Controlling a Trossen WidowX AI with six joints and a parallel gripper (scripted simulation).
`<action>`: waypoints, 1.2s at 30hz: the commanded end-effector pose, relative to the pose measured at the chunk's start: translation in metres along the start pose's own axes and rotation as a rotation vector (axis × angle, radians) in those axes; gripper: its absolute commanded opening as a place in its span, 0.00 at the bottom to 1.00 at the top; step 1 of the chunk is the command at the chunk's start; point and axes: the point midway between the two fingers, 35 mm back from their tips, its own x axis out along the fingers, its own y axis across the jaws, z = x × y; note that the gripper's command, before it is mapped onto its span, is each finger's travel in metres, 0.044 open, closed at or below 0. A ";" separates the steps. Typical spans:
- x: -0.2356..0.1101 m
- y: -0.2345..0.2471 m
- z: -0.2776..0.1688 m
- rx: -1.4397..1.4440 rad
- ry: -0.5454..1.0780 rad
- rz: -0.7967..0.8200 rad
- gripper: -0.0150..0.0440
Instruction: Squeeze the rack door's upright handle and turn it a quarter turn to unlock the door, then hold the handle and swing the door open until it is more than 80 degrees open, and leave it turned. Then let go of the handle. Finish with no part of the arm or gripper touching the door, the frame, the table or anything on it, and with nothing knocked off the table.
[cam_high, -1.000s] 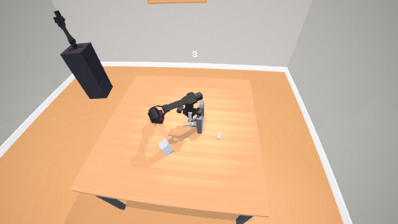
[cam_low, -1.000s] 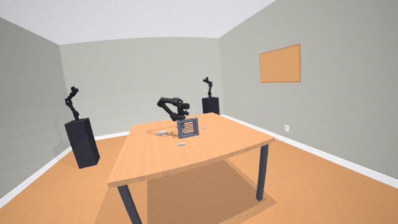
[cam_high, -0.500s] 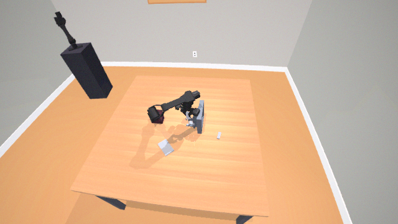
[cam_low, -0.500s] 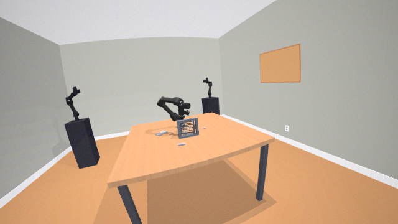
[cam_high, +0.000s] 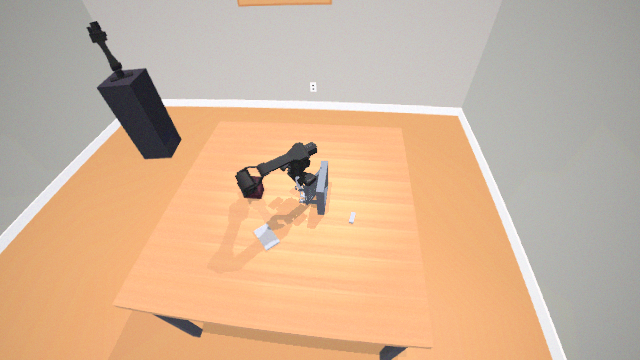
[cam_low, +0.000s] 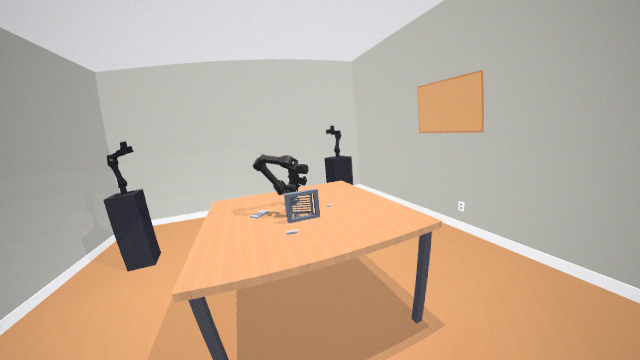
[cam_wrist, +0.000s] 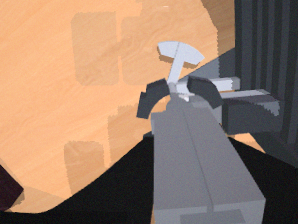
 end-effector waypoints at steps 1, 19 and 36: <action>0.001 0.004 0.002 0.094 -0.004 -0.006 0.30; 0.001 0.035 0.017 0.371 -0.006 -0.004 0.30; 0.001 0.062 0.039 0.640 -0.008 -0.001 0.30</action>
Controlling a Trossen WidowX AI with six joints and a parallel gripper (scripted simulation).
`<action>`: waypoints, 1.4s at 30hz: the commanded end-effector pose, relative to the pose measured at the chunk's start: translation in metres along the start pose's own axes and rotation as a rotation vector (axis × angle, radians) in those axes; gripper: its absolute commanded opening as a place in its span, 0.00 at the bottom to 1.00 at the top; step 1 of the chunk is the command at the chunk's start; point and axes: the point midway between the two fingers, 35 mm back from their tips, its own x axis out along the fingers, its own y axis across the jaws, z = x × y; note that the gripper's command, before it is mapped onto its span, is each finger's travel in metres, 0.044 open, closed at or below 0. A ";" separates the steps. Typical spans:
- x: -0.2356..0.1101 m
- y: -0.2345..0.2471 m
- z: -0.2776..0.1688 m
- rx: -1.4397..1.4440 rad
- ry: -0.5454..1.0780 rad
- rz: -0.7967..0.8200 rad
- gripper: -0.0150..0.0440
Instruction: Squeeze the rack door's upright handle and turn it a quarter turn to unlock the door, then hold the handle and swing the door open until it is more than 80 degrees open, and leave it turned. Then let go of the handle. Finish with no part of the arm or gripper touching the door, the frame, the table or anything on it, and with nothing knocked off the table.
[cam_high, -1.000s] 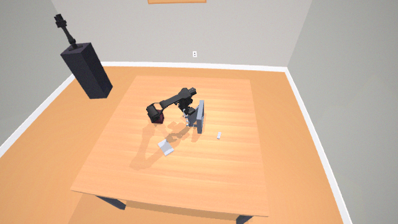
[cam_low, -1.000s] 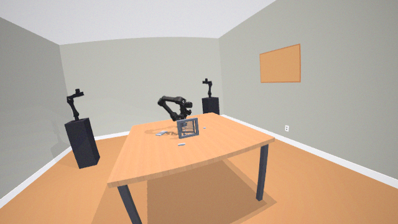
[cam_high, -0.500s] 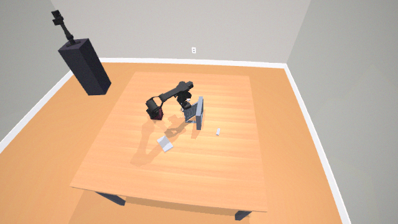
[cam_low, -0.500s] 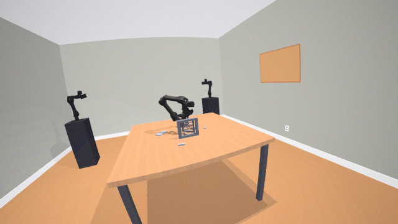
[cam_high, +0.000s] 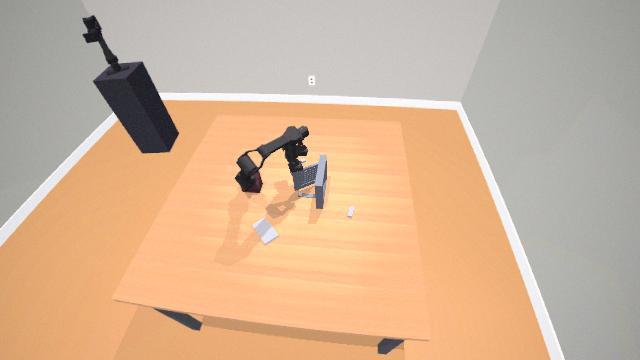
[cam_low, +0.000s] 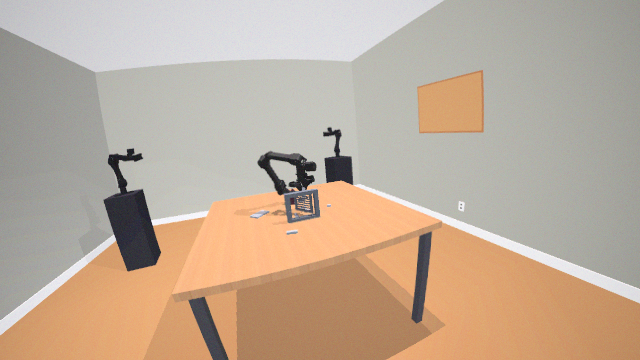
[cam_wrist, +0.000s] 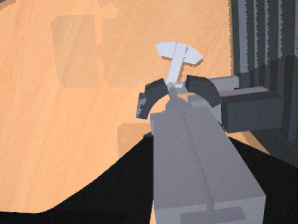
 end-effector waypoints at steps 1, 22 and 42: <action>0.001 0.006 0.003 0.090 0.001 0.000 0.30; 0.000 0.047 0.023 0.453 0.000 0.003 0.30; 0.000 0.063 0.037 0.622 -0.001 0.005 0.30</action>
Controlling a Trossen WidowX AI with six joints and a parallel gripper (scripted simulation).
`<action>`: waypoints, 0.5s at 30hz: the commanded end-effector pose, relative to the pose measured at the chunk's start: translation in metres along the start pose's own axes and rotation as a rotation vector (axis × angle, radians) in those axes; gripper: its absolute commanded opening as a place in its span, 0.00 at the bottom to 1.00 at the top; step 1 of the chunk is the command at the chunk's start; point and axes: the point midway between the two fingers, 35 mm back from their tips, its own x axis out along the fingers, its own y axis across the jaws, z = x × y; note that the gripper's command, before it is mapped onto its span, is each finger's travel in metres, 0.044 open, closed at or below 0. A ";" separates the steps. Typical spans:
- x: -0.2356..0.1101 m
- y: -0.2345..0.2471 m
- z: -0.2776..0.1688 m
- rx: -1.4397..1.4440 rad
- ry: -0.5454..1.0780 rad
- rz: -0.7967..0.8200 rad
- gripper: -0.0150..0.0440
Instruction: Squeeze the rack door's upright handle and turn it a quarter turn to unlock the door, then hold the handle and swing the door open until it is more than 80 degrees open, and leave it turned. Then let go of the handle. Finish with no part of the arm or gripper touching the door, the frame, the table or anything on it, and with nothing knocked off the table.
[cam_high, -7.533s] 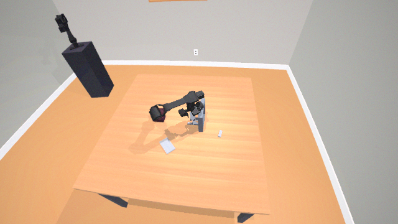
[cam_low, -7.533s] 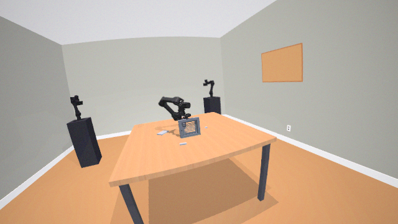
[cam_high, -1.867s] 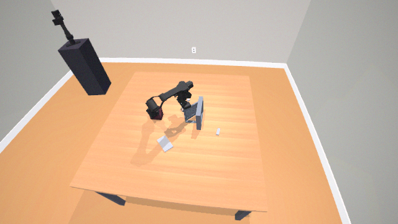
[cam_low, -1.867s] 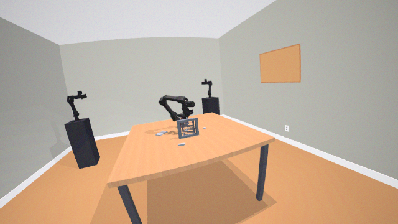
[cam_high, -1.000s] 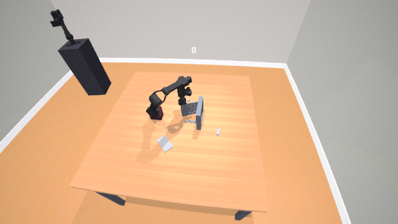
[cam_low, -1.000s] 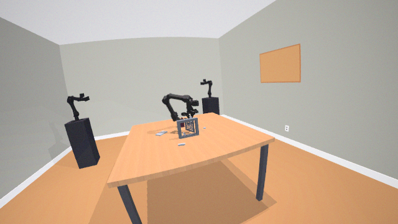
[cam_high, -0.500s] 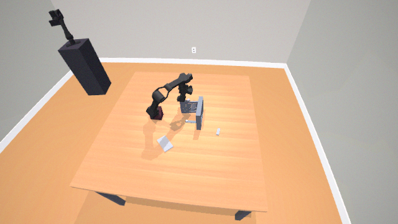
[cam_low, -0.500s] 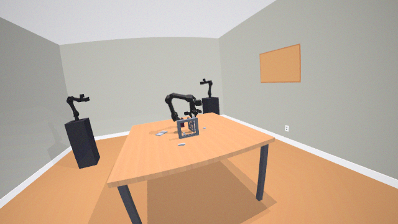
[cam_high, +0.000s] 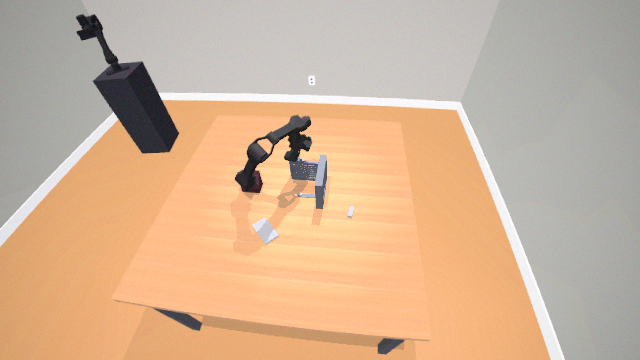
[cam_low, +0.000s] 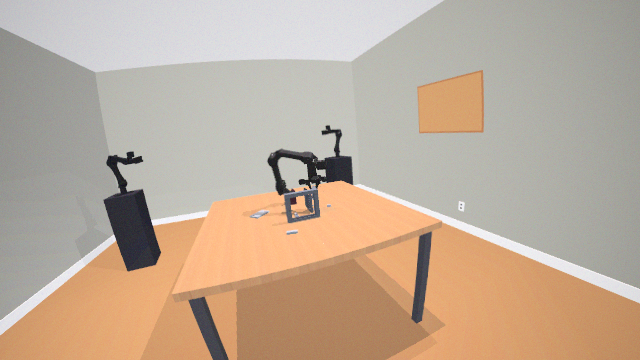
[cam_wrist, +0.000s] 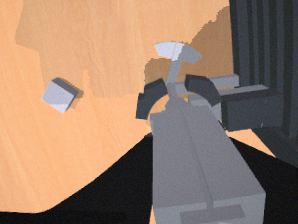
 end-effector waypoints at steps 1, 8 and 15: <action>0.000 0.000 0.000 0.017 0.005 0.000 0.30; 0.000 0.000 0.000 0.017 0.005 0.000 0.39; 0.000 0.000 0.000 0.017 0.005 0.000 0.70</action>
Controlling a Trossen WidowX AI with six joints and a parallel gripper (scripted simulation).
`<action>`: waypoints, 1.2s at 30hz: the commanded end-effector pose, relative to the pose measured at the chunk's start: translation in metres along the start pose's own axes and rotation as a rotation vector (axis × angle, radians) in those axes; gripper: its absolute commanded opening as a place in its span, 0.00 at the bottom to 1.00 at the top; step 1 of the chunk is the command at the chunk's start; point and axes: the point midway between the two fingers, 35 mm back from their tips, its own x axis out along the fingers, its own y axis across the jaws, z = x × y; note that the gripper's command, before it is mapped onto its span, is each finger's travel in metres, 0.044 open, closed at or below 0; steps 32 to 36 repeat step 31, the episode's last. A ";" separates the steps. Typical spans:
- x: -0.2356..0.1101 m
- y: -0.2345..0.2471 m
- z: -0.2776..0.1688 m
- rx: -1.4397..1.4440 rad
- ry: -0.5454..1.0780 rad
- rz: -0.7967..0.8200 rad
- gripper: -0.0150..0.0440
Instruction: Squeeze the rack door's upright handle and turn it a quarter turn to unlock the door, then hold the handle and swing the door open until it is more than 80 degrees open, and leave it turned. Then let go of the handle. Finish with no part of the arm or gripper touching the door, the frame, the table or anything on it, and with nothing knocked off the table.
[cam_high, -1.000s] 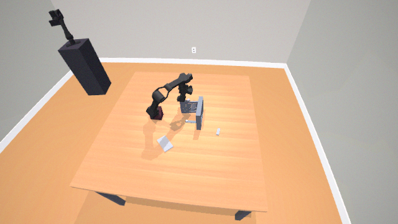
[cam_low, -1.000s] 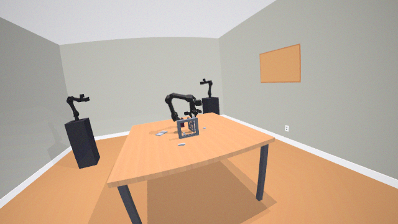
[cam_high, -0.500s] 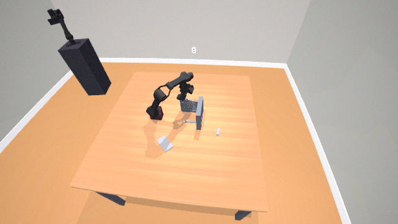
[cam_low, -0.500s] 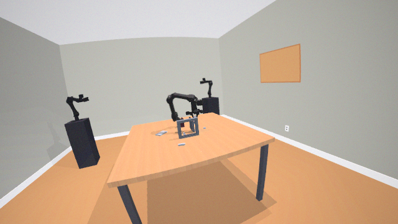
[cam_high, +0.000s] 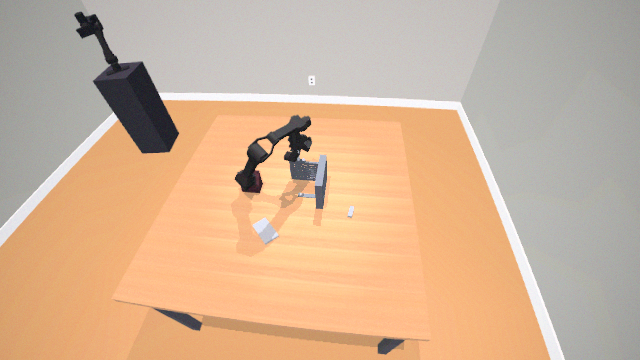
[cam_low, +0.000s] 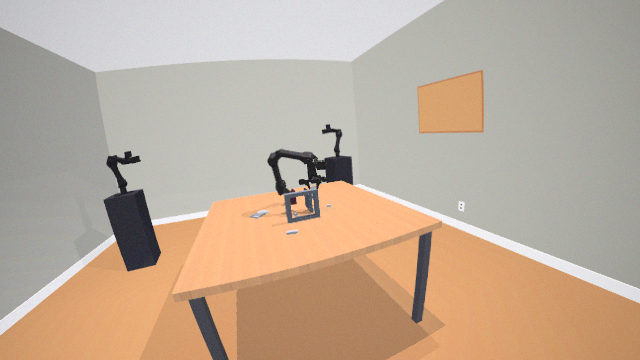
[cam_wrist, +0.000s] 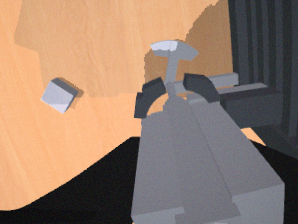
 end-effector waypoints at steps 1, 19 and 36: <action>0.000 0.000 0.000 0.007 0.001 0.000 0.74; -0.019 0.001 0.002 0.006 0.002 0.002 0.76; -0.034 0.002 0.002 0.006 0.002 0.002 0.76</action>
